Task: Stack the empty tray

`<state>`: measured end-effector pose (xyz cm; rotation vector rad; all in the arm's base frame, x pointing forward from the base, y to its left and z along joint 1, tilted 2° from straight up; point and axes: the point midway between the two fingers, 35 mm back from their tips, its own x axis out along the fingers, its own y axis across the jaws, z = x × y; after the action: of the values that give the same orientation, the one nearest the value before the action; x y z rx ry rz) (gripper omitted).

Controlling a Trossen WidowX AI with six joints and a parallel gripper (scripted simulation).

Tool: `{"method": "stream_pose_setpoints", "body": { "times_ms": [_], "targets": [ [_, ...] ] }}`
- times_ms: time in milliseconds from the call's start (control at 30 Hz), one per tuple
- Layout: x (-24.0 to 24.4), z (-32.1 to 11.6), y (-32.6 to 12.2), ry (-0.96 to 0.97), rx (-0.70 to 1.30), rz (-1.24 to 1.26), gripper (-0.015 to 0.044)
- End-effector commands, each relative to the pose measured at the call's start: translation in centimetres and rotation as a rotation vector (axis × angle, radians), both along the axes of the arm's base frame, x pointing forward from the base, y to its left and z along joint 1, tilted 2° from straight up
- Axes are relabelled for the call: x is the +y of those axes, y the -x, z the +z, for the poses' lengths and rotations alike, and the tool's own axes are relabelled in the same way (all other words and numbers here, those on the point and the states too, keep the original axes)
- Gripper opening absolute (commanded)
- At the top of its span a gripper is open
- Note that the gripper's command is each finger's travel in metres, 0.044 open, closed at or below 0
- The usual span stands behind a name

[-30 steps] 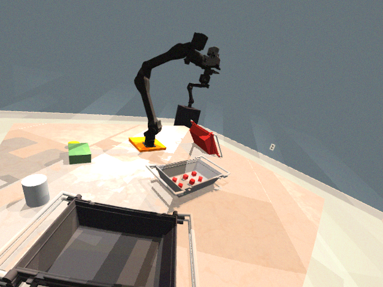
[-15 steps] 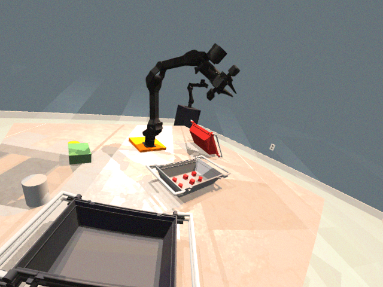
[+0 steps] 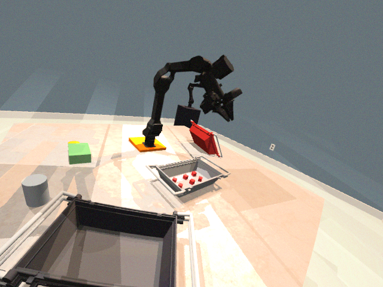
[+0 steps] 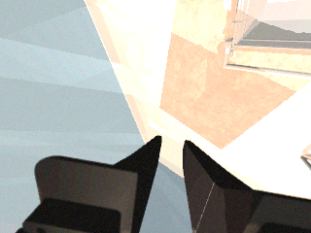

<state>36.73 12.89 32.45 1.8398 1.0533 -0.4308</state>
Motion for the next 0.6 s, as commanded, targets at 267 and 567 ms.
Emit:
{"method": "stream_pose_setpoints", "body": {
  "times_ms": [267, 567],
  "targets": [
    [-16.0, -12.2, -4.1, -0.031, 0.57, -0.845, 0.0087],
    [-24.9, -18.1, -1.7, -0.039, 0.834, -1.326, 0.0087]
  ]
}}
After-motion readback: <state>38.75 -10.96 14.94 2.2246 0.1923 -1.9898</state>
